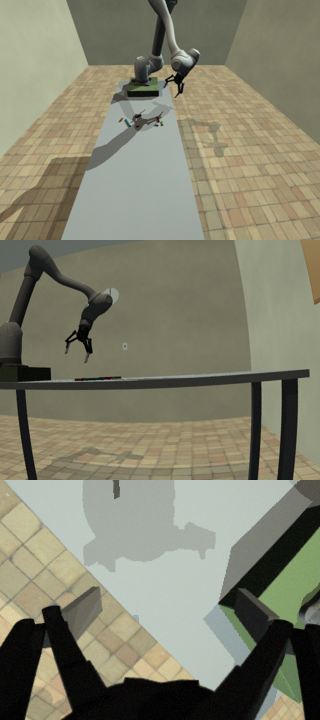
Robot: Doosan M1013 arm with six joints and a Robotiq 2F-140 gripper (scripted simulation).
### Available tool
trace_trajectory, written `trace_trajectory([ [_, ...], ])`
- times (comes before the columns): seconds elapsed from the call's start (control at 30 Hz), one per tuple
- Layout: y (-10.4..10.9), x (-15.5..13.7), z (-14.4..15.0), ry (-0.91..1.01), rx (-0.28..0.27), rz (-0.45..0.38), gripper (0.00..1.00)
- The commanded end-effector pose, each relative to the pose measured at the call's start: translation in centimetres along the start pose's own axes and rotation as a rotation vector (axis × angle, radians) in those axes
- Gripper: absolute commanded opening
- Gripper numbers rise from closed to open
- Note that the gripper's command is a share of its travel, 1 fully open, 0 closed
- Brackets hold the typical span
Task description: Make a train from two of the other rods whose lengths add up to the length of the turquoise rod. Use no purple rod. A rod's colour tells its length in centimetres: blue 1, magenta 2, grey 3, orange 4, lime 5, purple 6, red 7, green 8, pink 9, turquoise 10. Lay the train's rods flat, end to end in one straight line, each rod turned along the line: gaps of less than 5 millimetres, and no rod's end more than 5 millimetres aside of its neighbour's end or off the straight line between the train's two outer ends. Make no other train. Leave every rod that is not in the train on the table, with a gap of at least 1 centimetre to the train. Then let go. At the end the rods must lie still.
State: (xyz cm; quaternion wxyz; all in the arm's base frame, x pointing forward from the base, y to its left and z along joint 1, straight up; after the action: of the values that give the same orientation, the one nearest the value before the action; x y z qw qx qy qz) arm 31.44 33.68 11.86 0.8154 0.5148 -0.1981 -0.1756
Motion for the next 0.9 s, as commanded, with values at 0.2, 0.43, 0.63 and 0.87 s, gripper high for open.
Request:
trace_trajectory([
  [0.2, -1.0, 9.3, -3.9, -0.315, 0.118, -0.141, 1.0],
  [0.43, -2.1, 17.6, -5.4, -0.561, 0.204, -0.226, 1.0],
  [0.63, -2.8, 22.6, -5.5, -0.697, 0.249, -0.267, 1.0],
  [0.87, -3.8, 28.3, -5.0, -0.853, 0.3, -0.306, 1.0],
])
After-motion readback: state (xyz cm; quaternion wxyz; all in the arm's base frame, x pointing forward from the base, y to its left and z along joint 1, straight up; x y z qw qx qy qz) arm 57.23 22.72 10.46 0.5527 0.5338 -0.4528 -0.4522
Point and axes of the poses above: the point where the finger pads meet when closed, its own y axis back along the fingers, its own z axis across the jaws, x = y × z, the point moved 6 cm from there along y, back along the fingers, and after that the axes turned 2 degrees about y, right-handed, at the moved point
